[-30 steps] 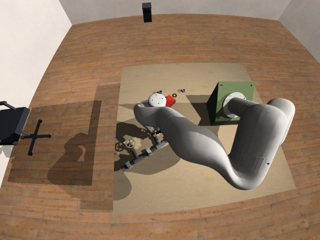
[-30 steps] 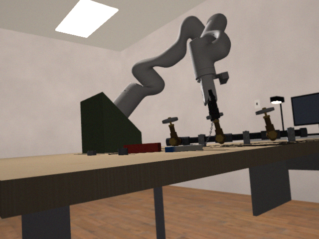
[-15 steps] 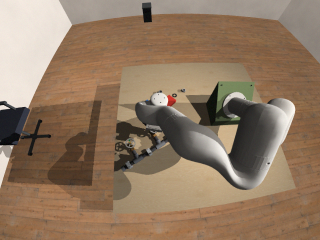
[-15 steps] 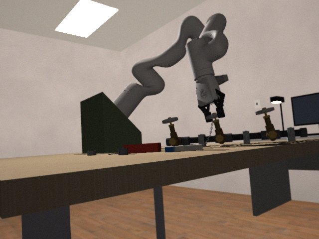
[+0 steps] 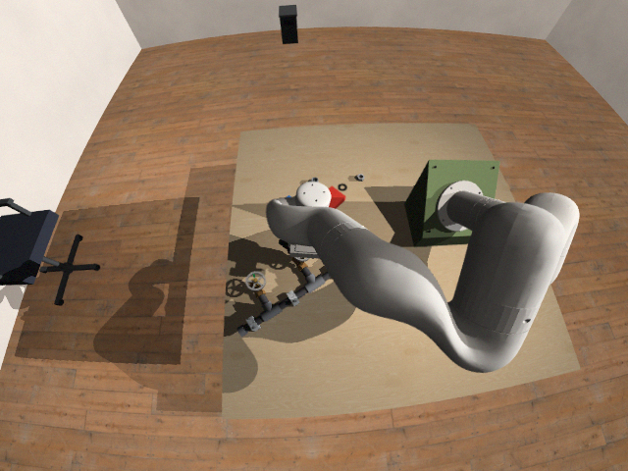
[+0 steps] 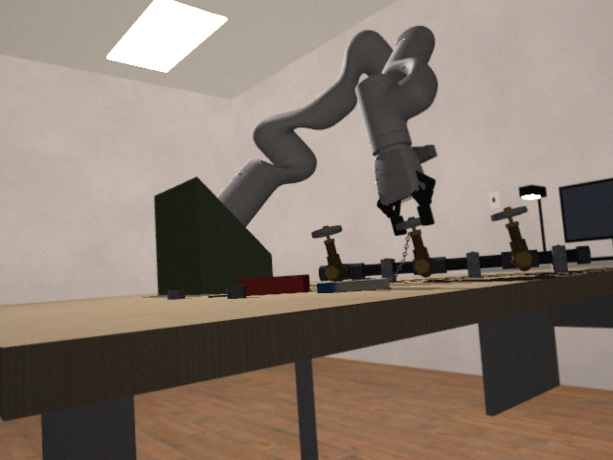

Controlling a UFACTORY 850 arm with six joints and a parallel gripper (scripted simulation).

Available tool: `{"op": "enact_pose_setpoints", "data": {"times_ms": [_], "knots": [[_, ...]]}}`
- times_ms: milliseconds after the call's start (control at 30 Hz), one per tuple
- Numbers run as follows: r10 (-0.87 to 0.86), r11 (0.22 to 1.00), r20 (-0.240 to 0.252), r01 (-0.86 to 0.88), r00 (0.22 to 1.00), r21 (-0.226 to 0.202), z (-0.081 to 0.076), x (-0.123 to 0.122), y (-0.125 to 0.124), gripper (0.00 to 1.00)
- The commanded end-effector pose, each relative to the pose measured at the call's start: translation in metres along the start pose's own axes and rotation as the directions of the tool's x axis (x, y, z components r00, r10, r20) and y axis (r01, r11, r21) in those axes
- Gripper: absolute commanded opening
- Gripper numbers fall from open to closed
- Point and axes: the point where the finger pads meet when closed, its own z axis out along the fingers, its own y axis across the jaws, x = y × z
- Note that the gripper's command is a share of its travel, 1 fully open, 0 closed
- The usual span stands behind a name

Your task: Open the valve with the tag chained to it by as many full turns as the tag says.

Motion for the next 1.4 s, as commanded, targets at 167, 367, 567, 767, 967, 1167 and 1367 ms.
{"op": "enact_pose_setpoints", "data": {"times_ms": [167,367,567,767,967,1167,1367], "knots": [[0.0,1.0,0.0,0.0,1.0,-0.002,-0.0006,0.0,0.0009,1.0],[0.0,1.0,0.0,0.0,1.0,-0.002,-0.0006,0.0,0.0009,1.0],[0.0,1.0,0.0,0.0,1.0,-0.002,-0.0006,0.0,0.0009,1.0],[0.002,1.0,0.0,-0.002,1.0,-0.002,-0.0006,0.0,0.0009,1.0],[0.06,0.998,0.0,-0.06,0.998,-0.002,-0.0006,0.0,0.0009,1.0],[0.164,0.986,0.0,-0.164,0.986,-0.002,-0.0006,0.0,0.0009,1.0],[0.423,0.906,0.0,-0.423,0.906,-0.002,-0.0006,0.0,0.0009,1.0]]}}
